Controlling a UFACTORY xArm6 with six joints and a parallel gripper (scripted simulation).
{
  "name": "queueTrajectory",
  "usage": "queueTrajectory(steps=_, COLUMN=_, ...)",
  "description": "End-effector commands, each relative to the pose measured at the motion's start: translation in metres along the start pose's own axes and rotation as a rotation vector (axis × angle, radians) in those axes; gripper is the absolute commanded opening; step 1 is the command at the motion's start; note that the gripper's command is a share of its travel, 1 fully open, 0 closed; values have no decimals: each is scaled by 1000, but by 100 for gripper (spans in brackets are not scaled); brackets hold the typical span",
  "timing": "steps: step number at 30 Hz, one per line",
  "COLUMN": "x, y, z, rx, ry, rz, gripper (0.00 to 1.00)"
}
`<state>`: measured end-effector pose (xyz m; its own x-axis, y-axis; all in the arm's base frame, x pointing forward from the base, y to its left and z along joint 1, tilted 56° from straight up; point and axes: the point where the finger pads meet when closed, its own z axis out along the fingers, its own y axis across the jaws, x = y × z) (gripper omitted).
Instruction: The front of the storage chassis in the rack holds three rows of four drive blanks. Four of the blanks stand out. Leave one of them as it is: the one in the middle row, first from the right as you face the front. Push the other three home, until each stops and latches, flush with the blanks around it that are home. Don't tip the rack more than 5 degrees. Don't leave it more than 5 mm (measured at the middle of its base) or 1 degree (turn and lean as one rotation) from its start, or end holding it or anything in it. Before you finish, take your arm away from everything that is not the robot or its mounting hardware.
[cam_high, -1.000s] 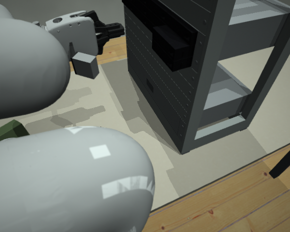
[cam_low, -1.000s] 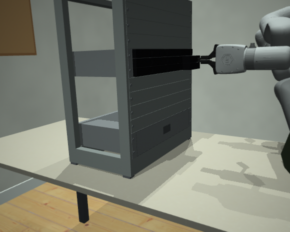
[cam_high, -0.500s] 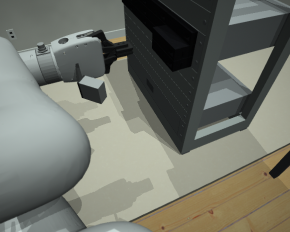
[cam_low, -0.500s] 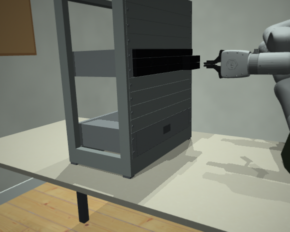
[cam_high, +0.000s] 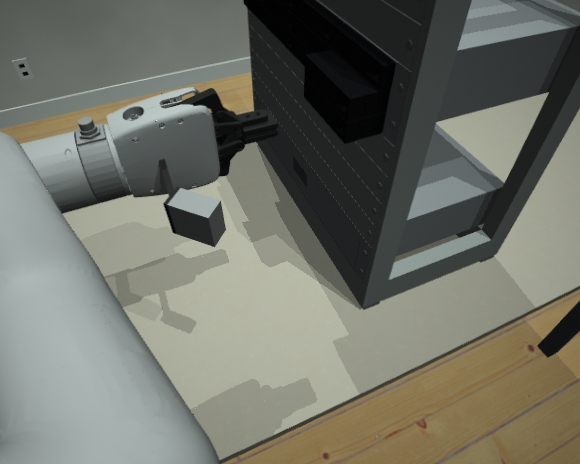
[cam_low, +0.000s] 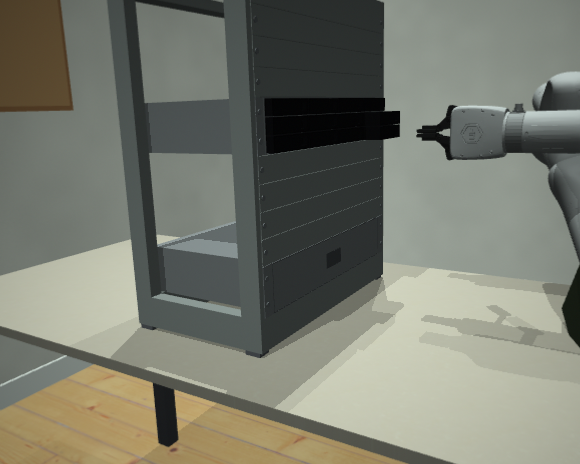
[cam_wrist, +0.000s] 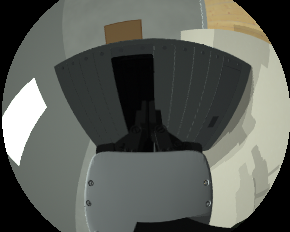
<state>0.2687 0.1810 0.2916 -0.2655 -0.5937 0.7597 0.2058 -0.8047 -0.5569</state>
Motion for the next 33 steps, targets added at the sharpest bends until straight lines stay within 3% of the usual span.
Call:
queueTrajectory(steps=1, x=2, y=-1, z=0, rx=0, ry=-4, rz=1, gripper=0)
queueTrajectory(steps=7, x=2, y=-1, z=8, rx=0, ry=-4, rz=1, gripper=0)
queueTrajectory(steps=16, x=2, y=-1, z=51, rx=0, ry=-4, rz=1, gripper=0)
queueTrajectory(steps=33, x=2, y=-1, z=54, rx=0, ry=-4, rz=1, gripper=0)
